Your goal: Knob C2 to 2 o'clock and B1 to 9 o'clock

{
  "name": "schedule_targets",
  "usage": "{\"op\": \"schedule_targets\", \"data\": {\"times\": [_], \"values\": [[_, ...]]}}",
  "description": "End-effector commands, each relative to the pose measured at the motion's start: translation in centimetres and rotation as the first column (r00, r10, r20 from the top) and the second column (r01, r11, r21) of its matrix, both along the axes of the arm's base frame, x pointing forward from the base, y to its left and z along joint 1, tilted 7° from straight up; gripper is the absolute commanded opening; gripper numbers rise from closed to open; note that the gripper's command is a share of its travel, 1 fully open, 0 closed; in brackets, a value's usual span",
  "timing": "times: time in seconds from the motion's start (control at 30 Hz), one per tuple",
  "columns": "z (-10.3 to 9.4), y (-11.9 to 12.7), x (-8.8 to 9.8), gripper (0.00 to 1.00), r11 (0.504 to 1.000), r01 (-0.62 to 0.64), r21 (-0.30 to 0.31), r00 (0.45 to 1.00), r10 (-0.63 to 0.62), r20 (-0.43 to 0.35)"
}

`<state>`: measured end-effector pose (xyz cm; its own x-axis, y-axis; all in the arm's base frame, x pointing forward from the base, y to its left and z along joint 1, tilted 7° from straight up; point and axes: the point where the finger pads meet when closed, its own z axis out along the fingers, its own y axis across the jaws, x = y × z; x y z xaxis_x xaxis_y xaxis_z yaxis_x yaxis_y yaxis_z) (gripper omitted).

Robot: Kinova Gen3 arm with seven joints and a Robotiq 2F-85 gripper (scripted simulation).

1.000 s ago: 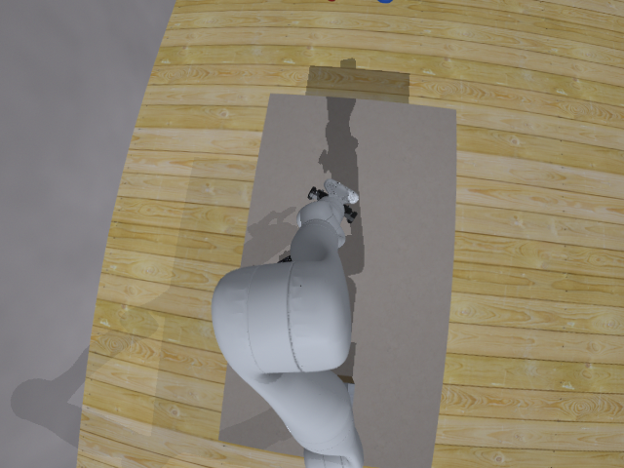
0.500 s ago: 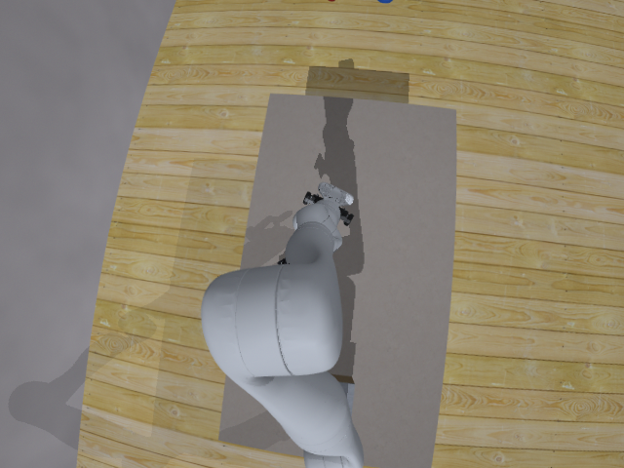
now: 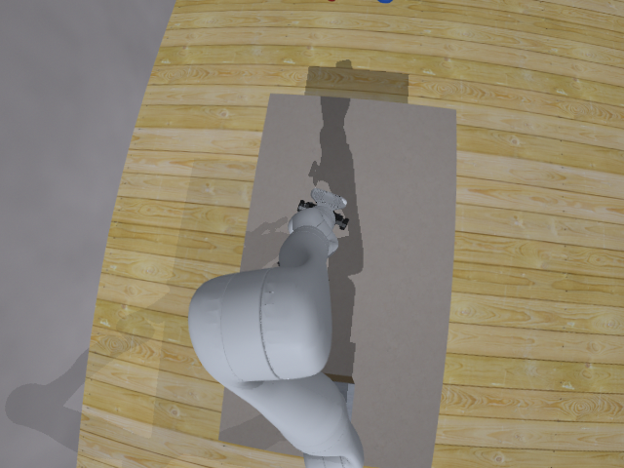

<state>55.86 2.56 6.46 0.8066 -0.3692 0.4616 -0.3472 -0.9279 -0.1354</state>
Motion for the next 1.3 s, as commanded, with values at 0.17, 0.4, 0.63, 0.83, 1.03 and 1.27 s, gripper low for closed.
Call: {"op": "schedule_targets", "data": {"times": [0.17, 0.4, 0.63, 0.83, 1.03, 1.27], "values": [[-0.2, 1.0, -0.8, 1.00, 0.999, -0.044, -0.009, 0.999, 0.044, -0.017], [-0.2, 1.2, -1.0, 1.00, 0.998, -0.056, -0.012, 0.998, 0.056, -0.022], [-0.6, 2.0, -2.1, 1.00, 0.994, -0.104, -0.021, 0.994, 0.103, -0.046], [-0.6, 2.0, -2.1, 1.00, 0.994, -0.104, -0.021, 0.994, 0.103, -0.046], [-0.9, 2.8, -3.1, 1.00, 0.988, -0.152, -0.029, 0.986, 0.150, -0.069], [-1.1, 3.3, -3.9, 1.00, 0.982, -0.187, -0.035, 0.979, 0.184, -0.087]]}}
